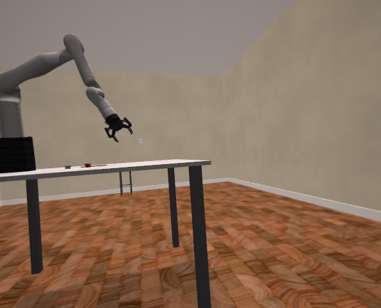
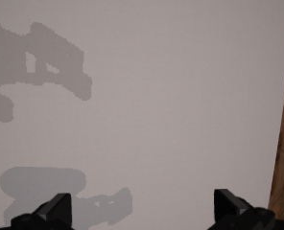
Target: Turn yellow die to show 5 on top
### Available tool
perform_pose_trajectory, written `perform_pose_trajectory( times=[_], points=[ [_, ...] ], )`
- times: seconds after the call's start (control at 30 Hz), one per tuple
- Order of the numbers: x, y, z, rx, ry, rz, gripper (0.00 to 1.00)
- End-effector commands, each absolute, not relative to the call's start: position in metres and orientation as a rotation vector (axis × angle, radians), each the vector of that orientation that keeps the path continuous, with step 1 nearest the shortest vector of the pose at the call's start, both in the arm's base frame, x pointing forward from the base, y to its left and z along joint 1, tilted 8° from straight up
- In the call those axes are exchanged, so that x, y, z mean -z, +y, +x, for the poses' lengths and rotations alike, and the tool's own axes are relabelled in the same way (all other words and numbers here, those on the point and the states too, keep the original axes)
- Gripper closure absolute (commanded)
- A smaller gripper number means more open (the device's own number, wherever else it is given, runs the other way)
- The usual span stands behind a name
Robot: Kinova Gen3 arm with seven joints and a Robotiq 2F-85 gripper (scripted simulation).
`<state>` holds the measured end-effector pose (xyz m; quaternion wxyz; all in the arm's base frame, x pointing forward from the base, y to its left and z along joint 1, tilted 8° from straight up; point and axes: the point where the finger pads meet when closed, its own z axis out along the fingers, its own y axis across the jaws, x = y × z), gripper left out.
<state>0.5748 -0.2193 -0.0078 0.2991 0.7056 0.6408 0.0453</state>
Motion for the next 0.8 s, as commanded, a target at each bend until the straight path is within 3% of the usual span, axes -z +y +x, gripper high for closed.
perform_pose_trajectory(
  times=[0.0,0.07,0.37,0.4,0.7,0.77],
  points=[
    [0.005,-0.221,0.575,-0.123,1.696,1.875,0.0],
    [0.008,-0.229,0.551,-0.097,1.72,1.906,0.0],
    [0.008,-0.229,0.551,-0.097,1.72,1.906,0.0],
    [0.01,-0.236,0.528,-0.071,1.744,1.938,0.0],
    [0.01,-0.236,0.528,-0.071,1.744,1.938,0.0],
    [0.011,-0.241,0.504,-0.047,1.766,1.969,0.0]
  ],
)
